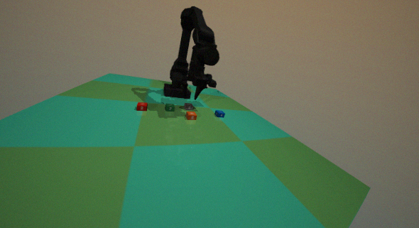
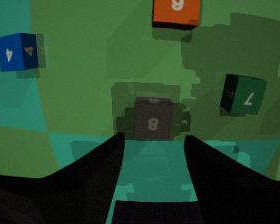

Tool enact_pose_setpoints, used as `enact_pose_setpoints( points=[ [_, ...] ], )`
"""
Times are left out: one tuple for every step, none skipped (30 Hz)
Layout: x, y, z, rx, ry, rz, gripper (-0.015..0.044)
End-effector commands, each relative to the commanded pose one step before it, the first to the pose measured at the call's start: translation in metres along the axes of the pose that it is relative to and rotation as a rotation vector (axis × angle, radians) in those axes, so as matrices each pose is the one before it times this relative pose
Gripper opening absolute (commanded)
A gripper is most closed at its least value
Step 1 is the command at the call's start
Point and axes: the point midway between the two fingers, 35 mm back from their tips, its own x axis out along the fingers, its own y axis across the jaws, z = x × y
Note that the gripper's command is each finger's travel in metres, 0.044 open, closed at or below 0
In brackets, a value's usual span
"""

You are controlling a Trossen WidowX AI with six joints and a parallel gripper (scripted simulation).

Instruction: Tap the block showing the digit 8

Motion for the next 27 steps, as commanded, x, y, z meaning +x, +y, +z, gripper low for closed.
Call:
enact_pose_setpoints(
  points=[
    [0.00028, 0.00066, 0.00315, 0.0053, -0.01879, 0.00307, 0.0032],
    [0.00000, 0.00000, 0.00000, 0.0000, 0.00000, 0.00000, 0.0020],
    [0.00000, 0.00000, 0.00000, 0.0000, 0.00000, 0.00000, 0.0020],
    [0.00000, 0.00000, 0.00000, 0.0000, 0.00000, 0.00000, 0.0020],
    [0.00000, 0.00000, 0.00000, 0.0000, 0.00000, 0.00000, 0.0020],
    [0.00000, 0.00000, 0.00000, 0.0000, 0.00000, 0.00000, 0.0020],
    [0.00000, 0.00000, 0.00000, 0.0000, 0.00000, 0.00000, 0.0020],
    [0.00000, 0.00000, 0.00000, 0.0000, 0.00000, 0.00000, 0.0020],
    [0.00000, 0.00000, 0.00000, 0.0000, 0.00000, 0.00000, 0.0020],
    [0.00026, 0.00000, 0.00002, 0.0000, 0.00000, 0.00000, 0.0020],
    [0.00078, 0.00001, 0.00005, 0.0000, 0.00000, 0.00000, 0.0020],
    [0.00131, 0.00001, 0.00007, 0.0000, 0.00000, 0.00000, 0.0020],
    [0.00162, 0.00001, 0.00008, 0.0000, 0.00000, 0.00000, 0.0020],
    [0.00162, 0.00001, 0.00007, 0.0000, 0.00000, 0.00000, 0.0020],
    [0.00162, 0.00001, 0.00005, 0.0000, 0.00001, 0.00000, 0.0020],
    [0.00162, 0.00001, 0.00004, 0.0000, 0.00001, 0.00000, 0.0020],
    [0.00161, 0.00000, 0.00003, 0.0000, 0.00001, 0.00000, 0.0020],
    [0.00161, 0.00000, 0.00002, 0.0000, 0.00001, 0.00000, 0.0020],
    [0.00161, 0.00000, 0.00001, 0.0000, 0.00001, 0.00000, 0.0020],
    [0.00160, 0.00000, -0.00001, 0.0000, 0.00001, 0.00000, 0.0020],
    [0.00160, 0.00000, -0.00002, 0.0000, 0.00001, 0.00000, 0.0020],
    [0.00160, 0.00000, -0.00003, 0.0000, 0.00002, 0.00000, 0.0020],
    [0.00159, 0.00000, -0.00004, 0.0000, 0.00002, 0.00000, 0.0020],
    [0.00159, -0.00001, -0.00005, 0.0000, 0.00002, 0.00000, 0.0020],
    [0.00159, -0.00001, -0.00006, 0.0000, 0.00002, 0.00000, 0.0020],
    [0.00158, -0.00001, -0.00008, 0.0000, 0.00002, 0.00000, 0.0020],
    [0.00158, -0.00001, -0.00009, 0.0000, 0.00002, 0.00000, 0.0020]
  ],
)
